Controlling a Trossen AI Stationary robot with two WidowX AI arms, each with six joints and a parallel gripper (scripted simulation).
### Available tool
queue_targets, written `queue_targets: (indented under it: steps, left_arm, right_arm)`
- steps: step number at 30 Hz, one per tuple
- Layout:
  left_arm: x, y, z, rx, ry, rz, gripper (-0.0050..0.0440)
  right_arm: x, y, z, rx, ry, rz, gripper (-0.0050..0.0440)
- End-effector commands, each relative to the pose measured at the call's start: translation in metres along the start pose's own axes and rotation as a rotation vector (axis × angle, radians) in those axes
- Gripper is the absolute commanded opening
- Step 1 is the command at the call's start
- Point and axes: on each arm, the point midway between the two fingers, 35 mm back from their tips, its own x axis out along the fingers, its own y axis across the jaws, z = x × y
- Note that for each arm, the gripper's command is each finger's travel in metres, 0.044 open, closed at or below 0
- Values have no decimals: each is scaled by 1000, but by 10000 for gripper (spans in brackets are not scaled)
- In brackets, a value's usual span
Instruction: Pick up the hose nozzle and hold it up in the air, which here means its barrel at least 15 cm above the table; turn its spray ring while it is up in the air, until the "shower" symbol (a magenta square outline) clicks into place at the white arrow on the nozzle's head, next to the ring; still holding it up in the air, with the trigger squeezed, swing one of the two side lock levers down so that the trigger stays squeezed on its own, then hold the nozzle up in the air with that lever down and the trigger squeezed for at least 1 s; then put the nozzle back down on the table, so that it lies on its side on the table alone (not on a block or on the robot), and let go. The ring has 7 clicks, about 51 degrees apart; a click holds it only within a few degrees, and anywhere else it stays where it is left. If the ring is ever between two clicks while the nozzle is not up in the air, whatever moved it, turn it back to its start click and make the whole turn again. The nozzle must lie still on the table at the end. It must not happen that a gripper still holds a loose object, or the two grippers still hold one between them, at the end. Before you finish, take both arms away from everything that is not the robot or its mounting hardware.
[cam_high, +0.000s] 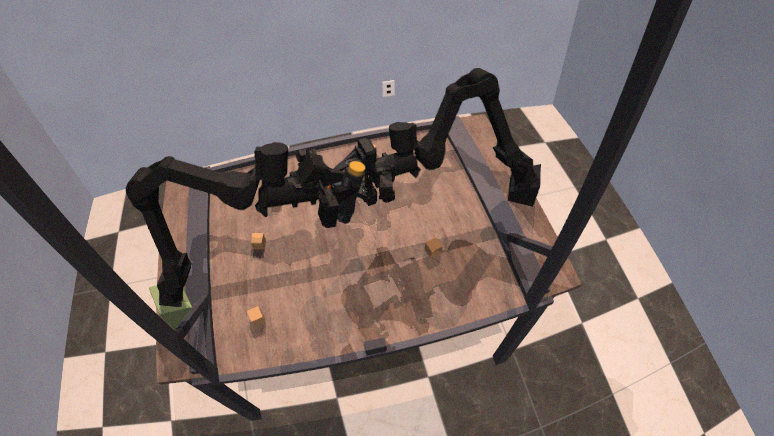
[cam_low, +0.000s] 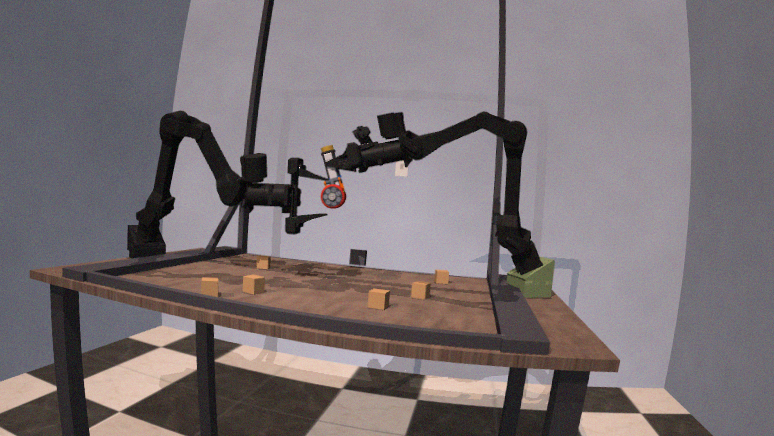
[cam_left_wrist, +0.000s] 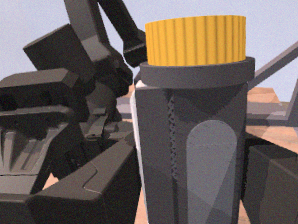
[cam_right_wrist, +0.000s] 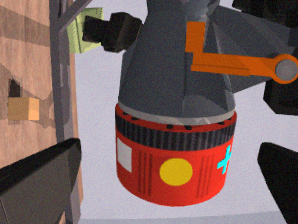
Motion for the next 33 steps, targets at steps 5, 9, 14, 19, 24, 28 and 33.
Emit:
queue_targets:
  steps: [5,9,14,19,24,28,33]
  left_arm:
    - [-6,6,18,-20,-45,8,170]
    - [-6,6,18,-20,-45,8,170]
    - [-6,6,18,-20,-45,8,170]
    - [-6,6,18,-20,-45,8,170]
    - [-6,6,18,-20,-45,8,170]
    - [-6,6,18,-20,-45,8,170]
    - [-6,6,18,-20,-45,8,170]
  right_arm:
    - [14,-10,-3,-6,10,-21,408]
    - [16,-10,-3,-6,10,-21,408]
    - [24,-10,-3,-7,10,-22,408]
    - [24,-10,-3,-7,10,-22,0]
    - [24,-10,-3,-7,10,-22,0]
    - [24,-10,-3,-7,10,-22,0]
    - [24,-10,-3,-7,10,-22,0]
